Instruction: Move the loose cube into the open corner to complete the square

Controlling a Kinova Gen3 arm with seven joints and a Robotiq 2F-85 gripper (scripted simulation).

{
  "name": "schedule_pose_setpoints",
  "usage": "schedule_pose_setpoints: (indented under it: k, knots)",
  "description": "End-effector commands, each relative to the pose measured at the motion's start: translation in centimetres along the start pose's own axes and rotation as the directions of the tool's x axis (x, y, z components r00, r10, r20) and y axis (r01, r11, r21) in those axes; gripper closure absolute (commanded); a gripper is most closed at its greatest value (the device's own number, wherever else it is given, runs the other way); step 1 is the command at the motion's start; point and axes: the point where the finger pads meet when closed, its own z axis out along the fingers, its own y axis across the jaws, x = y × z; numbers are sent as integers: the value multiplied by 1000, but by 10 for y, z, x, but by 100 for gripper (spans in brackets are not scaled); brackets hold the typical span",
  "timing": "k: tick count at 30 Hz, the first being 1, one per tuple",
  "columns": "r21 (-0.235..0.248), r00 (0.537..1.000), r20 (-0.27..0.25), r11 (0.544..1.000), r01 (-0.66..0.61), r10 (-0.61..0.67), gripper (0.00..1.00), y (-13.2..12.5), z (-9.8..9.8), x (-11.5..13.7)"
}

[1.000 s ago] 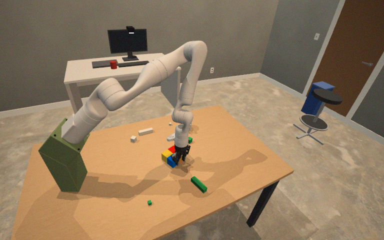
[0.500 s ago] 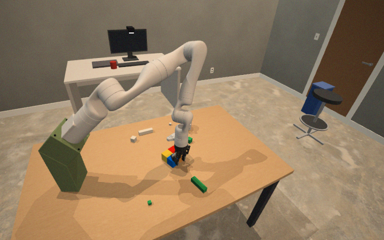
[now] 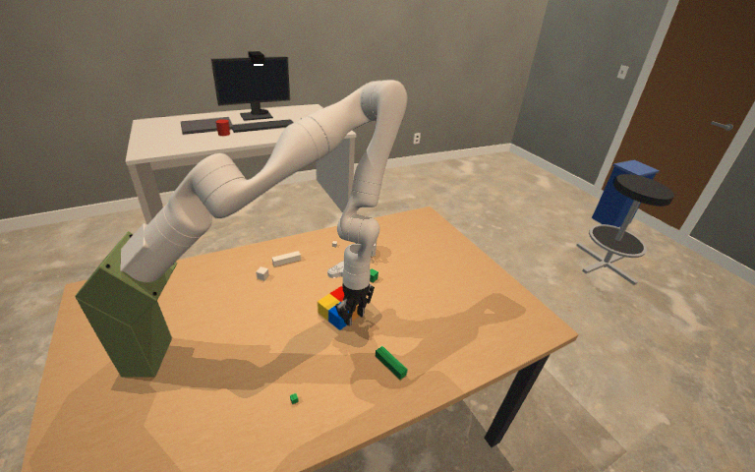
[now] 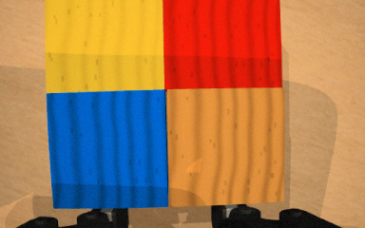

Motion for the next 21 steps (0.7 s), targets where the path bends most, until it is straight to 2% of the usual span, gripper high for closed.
schedule_pose_setpoints:
  k: [1,21]
  knots:
    - [-1,1000,-1,1000,1,-1,46,0,0,1]
    - [-1,1000,-1,1000,1,-1,46,0,0,-3]
